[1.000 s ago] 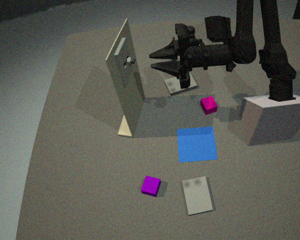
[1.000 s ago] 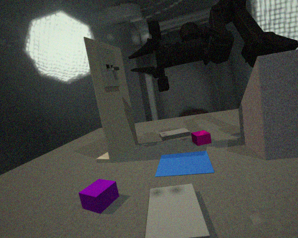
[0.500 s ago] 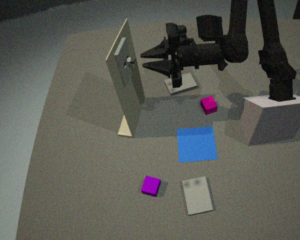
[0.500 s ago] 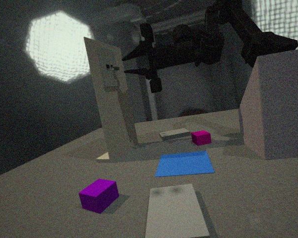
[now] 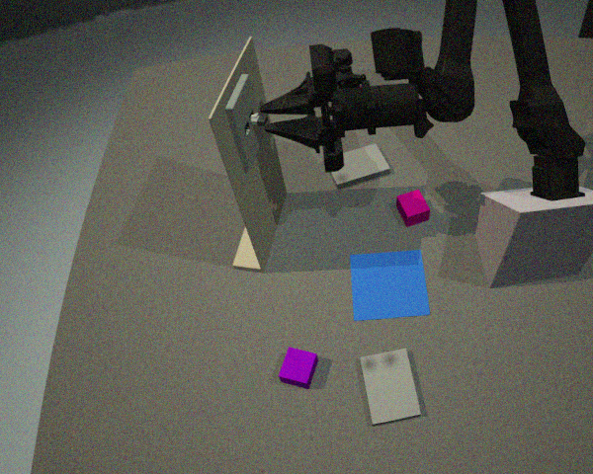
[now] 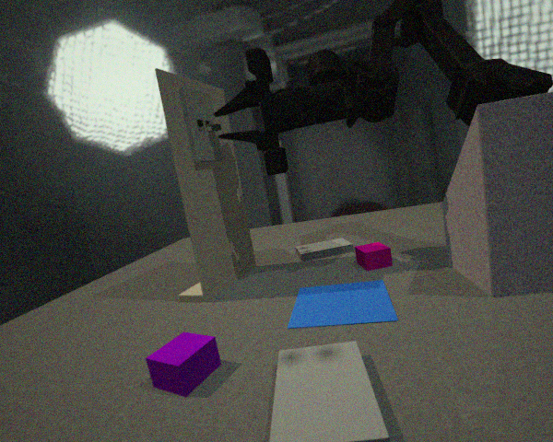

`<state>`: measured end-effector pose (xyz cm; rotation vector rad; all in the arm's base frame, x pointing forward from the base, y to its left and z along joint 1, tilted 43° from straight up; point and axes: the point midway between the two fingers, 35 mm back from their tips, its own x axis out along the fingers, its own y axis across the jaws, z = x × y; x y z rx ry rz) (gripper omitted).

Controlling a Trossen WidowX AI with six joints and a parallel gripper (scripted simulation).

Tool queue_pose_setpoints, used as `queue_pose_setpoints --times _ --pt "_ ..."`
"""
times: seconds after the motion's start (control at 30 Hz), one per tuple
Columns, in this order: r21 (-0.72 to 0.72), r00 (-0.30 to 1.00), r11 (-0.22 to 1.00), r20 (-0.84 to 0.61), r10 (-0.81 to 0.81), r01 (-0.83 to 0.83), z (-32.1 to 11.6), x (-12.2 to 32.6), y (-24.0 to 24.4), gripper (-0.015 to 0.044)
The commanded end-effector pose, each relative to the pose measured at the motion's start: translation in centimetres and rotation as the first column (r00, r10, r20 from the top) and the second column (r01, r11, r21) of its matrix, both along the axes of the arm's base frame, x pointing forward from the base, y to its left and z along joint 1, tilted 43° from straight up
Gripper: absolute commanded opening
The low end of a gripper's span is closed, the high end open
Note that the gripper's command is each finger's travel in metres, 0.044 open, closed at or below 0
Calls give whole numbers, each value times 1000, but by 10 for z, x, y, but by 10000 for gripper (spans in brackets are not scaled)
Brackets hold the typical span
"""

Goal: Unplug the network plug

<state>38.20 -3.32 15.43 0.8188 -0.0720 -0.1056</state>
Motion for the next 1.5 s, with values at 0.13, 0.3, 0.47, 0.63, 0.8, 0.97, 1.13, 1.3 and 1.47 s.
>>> queue_pose_setpoints --times 0.13,0.3,0.47,0.63,0.8,0.97,1.13,1.3,1.47 --pt "5 1000 1000 0 5 -5 1 9 -2 130" --pt "5 1000 1000 0 5 -5 1 9 -2 77" --pt "5 1000 1000 0 5 -5 1 9 -2 44" --pt "5 1000 1000 0 5 -5 1 9 -2 10" --pt "5 1000 1000 -1 5 -5 1 8 -2 0" --pt "5 1000 1000 -1 5 -5 0 5 -1 0" --pt "6 1000 1000 -1 5 -5 0 2 -1 0" --pt "6 1000 1000 -1 5 -5 0 -1 0 0" --pt "6 1000 1000 -1 5 -5 -1 -3 1 0"
